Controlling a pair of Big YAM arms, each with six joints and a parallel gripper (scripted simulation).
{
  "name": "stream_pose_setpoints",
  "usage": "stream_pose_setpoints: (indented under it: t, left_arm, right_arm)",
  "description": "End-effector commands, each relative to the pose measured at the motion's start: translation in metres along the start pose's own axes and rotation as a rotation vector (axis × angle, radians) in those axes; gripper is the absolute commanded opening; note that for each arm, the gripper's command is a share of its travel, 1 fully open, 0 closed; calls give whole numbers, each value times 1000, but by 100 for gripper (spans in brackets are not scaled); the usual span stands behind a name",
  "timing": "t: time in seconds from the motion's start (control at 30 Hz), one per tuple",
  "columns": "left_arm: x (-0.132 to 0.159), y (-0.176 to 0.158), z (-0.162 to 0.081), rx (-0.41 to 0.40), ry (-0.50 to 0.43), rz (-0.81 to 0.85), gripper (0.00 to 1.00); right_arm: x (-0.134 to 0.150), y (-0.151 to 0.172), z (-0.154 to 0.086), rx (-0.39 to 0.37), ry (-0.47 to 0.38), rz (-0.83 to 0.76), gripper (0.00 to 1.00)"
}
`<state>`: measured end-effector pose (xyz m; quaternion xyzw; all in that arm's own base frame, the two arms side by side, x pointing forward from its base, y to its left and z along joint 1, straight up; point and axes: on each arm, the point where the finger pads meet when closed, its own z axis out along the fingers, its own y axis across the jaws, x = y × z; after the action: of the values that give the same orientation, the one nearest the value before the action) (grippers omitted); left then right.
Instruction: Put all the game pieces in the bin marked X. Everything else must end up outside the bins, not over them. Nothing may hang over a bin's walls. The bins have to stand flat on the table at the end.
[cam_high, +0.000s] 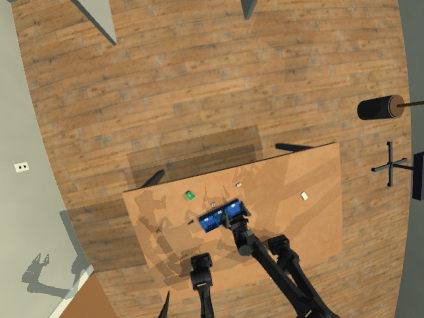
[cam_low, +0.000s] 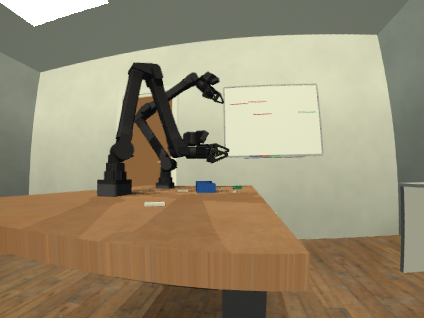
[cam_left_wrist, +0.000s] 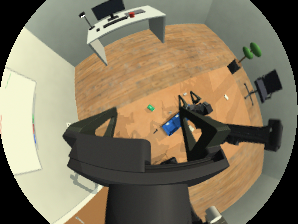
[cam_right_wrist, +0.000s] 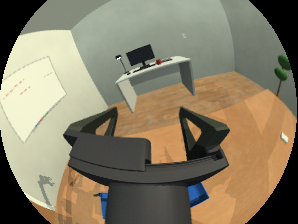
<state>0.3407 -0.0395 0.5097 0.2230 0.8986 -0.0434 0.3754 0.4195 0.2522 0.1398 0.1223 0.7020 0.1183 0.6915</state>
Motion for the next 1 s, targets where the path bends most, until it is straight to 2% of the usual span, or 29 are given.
stream_pose_setpoints:
  t: [0.0, 0.63, 0.97]
  left_arm:
    - [-12, -2, -44, -51, -49, -80, 100]
    - [1, 3, -107, -203, -70, -274, 100]
    - [6, 3, -125, -245, -82, -329, 100]
  right_arm:
    - [-3, 2, 1, -2, -6, 6, 100]
    - [-3, 2, 1, -2, -6, 6, 100]
    - [-3, 2, 1, -2, -6, 6, 100]
